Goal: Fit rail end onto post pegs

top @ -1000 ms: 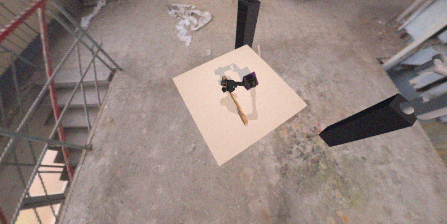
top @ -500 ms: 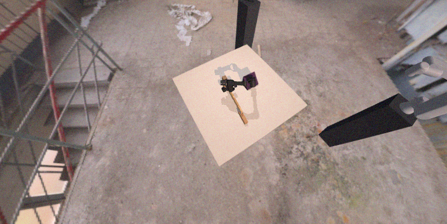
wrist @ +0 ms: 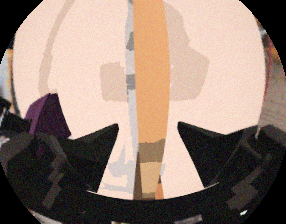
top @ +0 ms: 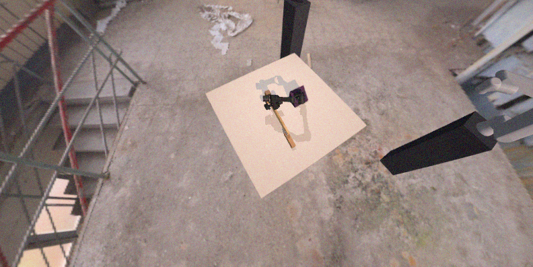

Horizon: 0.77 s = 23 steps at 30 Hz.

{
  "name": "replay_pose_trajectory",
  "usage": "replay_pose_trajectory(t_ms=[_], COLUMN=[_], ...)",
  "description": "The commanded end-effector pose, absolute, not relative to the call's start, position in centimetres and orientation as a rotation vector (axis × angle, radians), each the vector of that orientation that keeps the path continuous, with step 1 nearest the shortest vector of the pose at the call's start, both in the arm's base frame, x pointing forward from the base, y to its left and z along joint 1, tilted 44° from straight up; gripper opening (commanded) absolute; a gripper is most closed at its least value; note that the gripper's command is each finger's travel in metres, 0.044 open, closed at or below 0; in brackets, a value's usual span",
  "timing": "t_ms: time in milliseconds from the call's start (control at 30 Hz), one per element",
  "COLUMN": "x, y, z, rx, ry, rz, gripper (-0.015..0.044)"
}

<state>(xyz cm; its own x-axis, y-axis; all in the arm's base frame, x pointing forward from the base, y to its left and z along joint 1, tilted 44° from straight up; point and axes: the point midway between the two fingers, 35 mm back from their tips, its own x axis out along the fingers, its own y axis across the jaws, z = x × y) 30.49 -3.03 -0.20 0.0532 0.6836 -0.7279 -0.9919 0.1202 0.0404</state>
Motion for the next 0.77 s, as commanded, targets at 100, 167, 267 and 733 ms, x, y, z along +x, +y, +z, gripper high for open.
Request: replay_pose_trajectory(t_ms=[100, 167, 267, 733], x=[30.5, 30.6, 30.7, 30.7], y=[-3.0, -3.0, -2.9, -2.9], z=[-0.2, 0.7, 3.8, 4.0], rx=[-0.560, -0.560, -0.560, -0.560], ry=[0.694, 0.693, 0.693, 0.693], rz=[1.379, 1.378, 1.375, 1.374], gripper=[0.0440, 0.0440, 0.0440, 0.0440])
